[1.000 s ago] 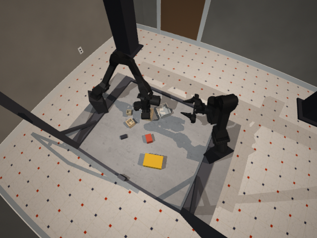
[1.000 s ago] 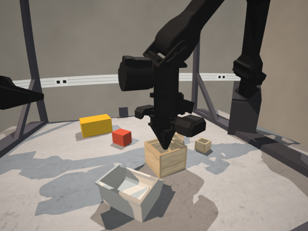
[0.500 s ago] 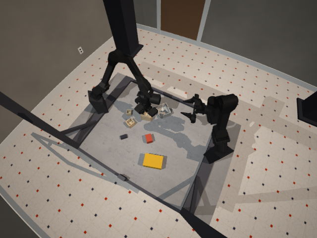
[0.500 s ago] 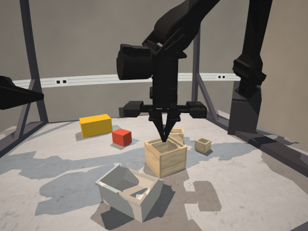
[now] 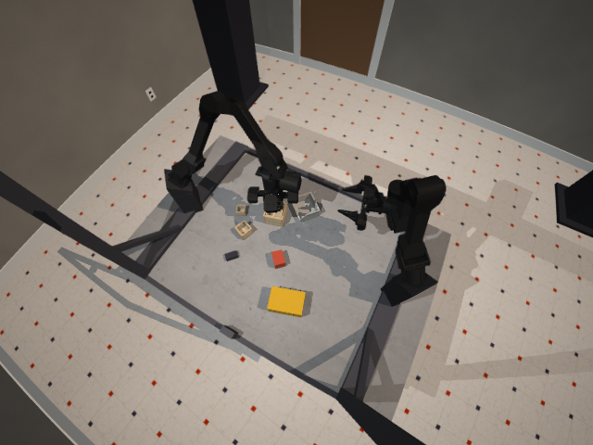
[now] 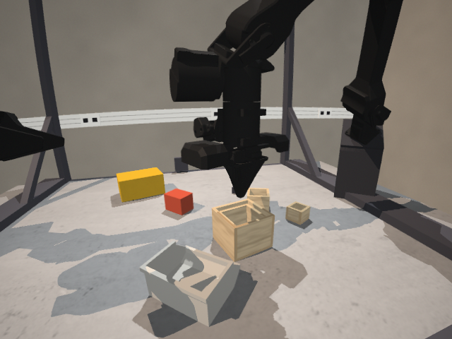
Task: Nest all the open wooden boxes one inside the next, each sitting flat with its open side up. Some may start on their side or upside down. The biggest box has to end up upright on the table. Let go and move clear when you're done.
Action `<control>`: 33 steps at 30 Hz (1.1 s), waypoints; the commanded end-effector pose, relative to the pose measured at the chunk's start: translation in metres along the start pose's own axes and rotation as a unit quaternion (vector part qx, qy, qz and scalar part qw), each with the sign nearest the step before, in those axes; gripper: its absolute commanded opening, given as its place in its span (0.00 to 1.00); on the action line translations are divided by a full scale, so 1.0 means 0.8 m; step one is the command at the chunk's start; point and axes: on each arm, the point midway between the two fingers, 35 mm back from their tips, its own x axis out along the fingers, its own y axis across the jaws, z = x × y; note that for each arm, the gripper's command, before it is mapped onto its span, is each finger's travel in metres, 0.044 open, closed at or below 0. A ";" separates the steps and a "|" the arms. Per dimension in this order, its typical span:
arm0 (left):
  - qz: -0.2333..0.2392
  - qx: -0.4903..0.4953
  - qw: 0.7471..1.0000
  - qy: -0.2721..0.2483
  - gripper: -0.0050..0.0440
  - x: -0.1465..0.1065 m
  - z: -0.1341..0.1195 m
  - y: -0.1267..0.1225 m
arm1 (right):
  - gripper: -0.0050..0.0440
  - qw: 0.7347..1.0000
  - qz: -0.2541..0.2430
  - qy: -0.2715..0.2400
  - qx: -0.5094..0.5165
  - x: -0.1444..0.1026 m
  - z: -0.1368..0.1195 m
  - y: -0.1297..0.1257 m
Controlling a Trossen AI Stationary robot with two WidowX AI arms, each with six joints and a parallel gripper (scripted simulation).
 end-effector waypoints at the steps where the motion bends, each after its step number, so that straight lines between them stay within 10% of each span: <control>1: 0.015 -0.107 0.994 0.000 0.00 -0.022 -0.003 0.011 | 0.92 1.000 0.000 0.001 0.002 -0.001 0.000 0.000; 15: 0.012 -0.424 0.906 -0.004 0.00 -0.042 -0.004 0.008 | 0.92 1.000 0.000 0.001 0.002 -0.001 0.000 0.000; 21: 0.010 -0.575 0.818 -0.004 0.00 -0.050 -0.004 0.007 | 0.92 1.000 0.000 0.001 0.002 -0.001 0.000 0.000; 33: 0.005 -0.574 0.819 0.002 0.00 -0.045 -0.003 0.001 | 0.92 1.000 -0.002 0.000 0.011 0.002 -0.001 -0.001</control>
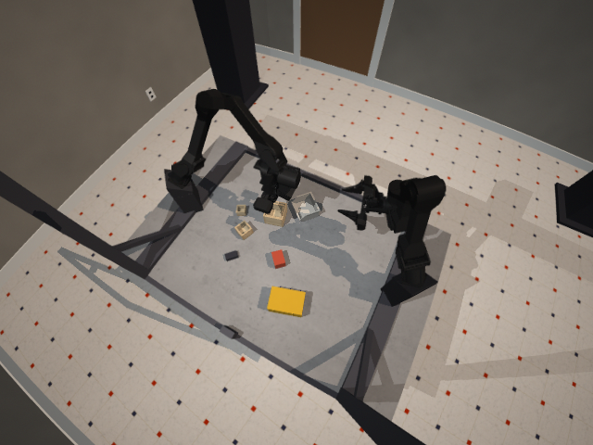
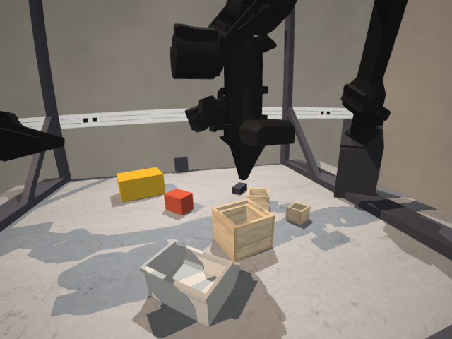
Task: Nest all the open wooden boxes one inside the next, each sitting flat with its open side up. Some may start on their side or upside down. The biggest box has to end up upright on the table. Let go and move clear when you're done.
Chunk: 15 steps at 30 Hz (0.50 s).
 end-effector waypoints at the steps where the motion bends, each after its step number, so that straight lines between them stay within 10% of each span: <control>1: 0.002 -0.003 1.000 -0.007 0.00 -0.005 0.005 0.001 | 0.92 1.000 -0.002 -0.001 0.010 0.003 0.000 -0.002; 15: 0.001 0.042 0.999 -0.001 0.00 0.012 -0.013 -0.030 | 0.92 0.984 -0.037 0.027 0.170 0.062 -0.015 -0.013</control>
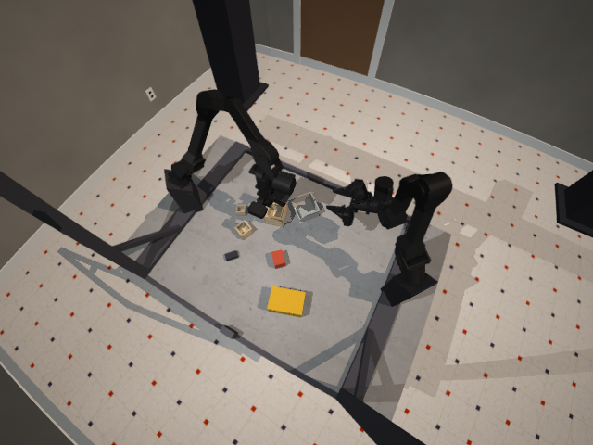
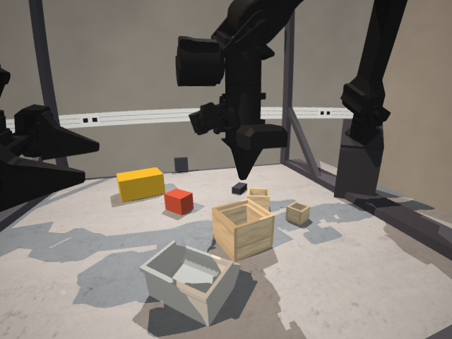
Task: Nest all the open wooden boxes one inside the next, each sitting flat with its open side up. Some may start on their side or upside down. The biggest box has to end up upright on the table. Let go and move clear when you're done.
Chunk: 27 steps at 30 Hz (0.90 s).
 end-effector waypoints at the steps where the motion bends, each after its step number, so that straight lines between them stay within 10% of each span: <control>1: 0.003 0.009 1.000 0.000 0.00 0.003 -0.002 -0.004 | 0.92 1.000 -0.010 0.009 0.017 0.012 0.003 -0.003; 27: 0.002 0.111 0.994 0.002 0.00 0.032 -0.046 -0.071 | 0.92 0.922 -0.064 0.311 0.221 0.078 -0.076 0.104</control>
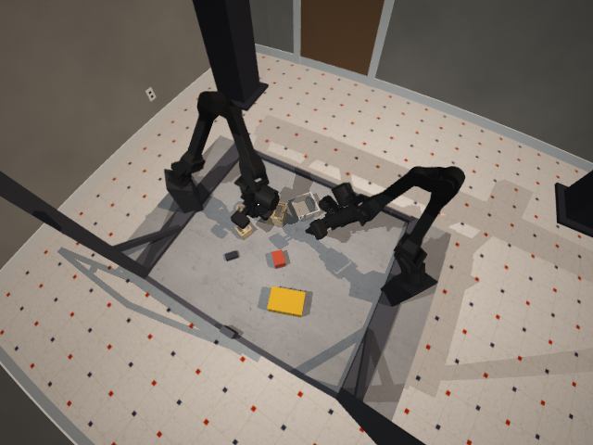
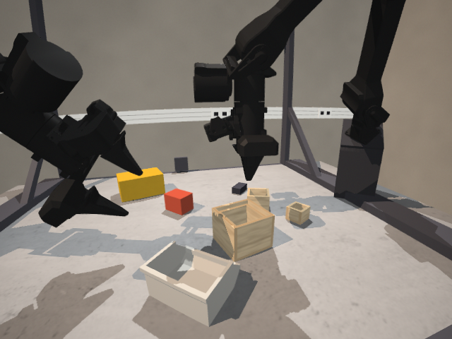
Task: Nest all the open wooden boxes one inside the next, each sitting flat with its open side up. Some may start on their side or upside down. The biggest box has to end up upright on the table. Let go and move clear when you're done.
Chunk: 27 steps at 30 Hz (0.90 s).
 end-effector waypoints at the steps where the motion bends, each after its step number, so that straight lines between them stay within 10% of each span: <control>1: 0.003 0.018 1.000 0.000 0.00 0.005 -0.006 -0.011 | 0.92 0.999 -0.023 0.043 0.003 0.000 -0.003 0.018; 27: 0.007 0.107 0.994 -0.002 0.00 0.024 -0.046 -0.065 | 0.92 0.931 -0.171 0.251 -0.201 -0.095 -0.063 0.064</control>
